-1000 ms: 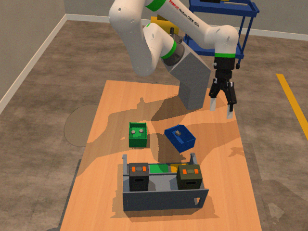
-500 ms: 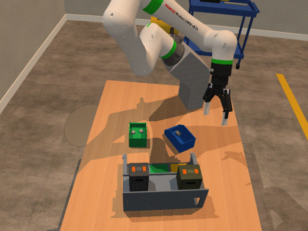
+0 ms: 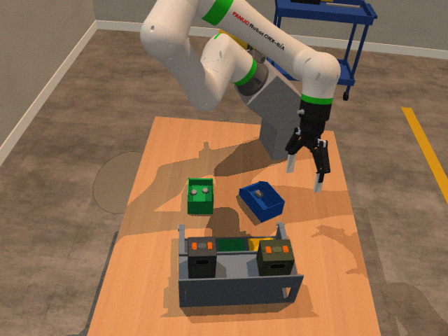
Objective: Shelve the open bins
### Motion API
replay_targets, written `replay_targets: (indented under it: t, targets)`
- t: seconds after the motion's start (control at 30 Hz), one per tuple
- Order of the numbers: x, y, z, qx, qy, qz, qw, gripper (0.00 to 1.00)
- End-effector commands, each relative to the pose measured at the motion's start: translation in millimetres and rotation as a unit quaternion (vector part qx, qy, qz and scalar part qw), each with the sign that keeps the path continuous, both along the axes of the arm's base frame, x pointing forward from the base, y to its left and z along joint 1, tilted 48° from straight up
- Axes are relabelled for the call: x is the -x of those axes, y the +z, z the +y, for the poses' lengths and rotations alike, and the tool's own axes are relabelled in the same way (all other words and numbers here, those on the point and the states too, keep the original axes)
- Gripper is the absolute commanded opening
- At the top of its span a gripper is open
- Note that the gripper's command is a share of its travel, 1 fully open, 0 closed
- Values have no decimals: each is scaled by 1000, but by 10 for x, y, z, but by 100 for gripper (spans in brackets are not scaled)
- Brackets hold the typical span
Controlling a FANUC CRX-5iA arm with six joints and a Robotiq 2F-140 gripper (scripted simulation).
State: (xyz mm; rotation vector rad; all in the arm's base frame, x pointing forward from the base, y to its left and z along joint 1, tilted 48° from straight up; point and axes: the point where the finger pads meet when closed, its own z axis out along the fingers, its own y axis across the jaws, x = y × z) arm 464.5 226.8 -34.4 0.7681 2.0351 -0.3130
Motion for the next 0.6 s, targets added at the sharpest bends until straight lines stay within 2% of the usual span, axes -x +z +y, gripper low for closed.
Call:
replay_targets:
  t: [0.0, 0.43, 0.5, 0.57]
  targets:
    - [-235, 149, -258, 28, -11, 40, 999, 100]
    - [-235, 149, -258, 28, -11, 40, 999, 100]
    - [-428, 285, -515, 49, -19, 79, 995, 100]
    - [-428, 285, -515, 49, -19, 79, 995, 100]
